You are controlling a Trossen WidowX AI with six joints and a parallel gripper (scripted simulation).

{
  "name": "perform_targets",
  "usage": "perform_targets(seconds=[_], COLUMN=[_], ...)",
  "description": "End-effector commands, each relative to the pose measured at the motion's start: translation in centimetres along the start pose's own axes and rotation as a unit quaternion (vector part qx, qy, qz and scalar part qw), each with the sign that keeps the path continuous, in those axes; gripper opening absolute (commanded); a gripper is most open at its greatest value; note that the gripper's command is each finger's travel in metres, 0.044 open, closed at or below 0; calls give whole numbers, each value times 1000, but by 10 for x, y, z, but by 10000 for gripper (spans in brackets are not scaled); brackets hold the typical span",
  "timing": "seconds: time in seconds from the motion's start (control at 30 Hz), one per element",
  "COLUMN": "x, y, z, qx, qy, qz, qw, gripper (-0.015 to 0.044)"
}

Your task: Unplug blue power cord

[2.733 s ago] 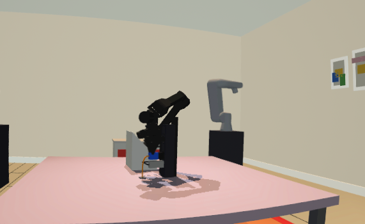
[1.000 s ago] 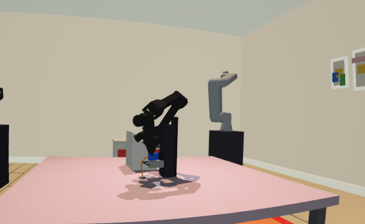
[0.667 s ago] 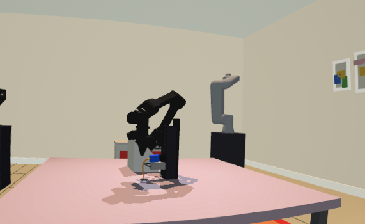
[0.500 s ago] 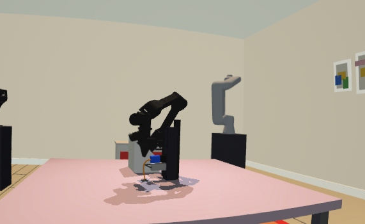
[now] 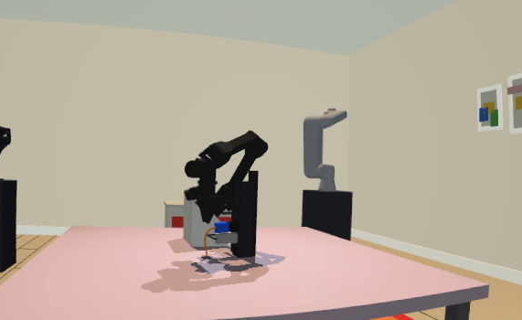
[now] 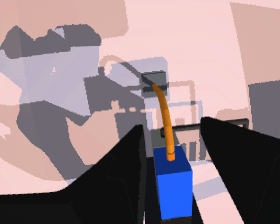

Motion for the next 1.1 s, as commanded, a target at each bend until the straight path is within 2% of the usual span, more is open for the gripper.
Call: perform_targets(seconds=[0.0, 1.07], x=[-2, -2], y=[1, -5], z=[-2, -51], qx=[4, 4], qy=[2, 3], qz=[4, 3], qw=[1000, 1000], gripper=[160, 160])
Point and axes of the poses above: the point midway between the two fingers, 35 mm back from their tips, its own x axis out along the fingers, its own y axis across the jaws, z = x × y, the point moved 3 cm from there along -x, back along the fingers, and after that the axes turned 4 degrees about x, right-handed, at the moved point
